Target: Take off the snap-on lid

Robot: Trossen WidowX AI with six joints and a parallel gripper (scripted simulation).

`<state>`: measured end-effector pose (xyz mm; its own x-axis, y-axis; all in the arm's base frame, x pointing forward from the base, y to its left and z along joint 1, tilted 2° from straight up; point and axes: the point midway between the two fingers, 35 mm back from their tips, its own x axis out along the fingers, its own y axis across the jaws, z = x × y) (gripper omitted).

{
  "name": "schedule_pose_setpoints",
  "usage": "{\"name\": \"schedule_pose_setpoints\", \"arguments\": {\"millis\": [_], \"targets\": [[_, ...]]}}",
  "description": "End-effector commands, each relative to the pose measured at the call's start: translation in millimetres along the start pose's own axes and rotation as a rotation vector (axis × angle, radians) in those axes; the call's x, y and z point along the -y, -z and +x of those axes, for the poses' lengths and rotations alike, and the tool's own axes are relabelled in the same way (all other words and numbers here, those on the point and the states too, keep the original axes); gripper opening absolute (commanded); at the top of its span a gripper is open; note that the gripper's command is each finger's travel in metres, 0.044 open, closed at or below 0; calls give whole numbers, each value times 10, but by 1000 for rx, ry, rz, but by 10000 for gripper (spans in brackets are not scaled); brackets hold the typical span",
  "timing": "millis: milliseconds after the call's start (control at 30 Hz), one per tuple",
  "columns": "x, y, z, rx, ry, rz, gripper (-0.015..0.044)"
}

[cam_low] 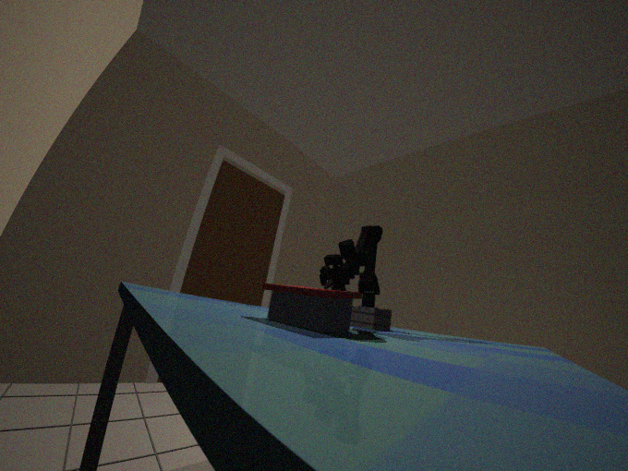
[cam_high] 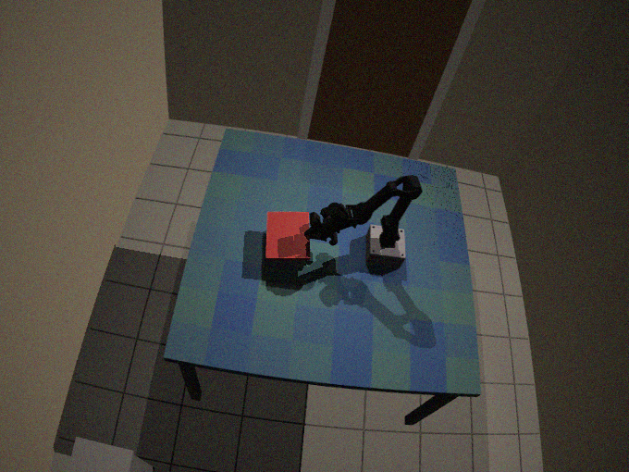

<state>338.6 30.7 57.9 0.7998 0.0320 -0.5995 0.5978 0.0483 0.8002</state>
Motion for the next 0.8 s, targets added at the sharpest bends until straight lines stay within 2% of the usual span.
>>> {"name": "schedule_pose_setpoints", "arguments": {"millis": [0,767], "targets": [[-3,1,5,-1,0,-1,0],[-112,-2,-64,-4,2,-2,0]]}}
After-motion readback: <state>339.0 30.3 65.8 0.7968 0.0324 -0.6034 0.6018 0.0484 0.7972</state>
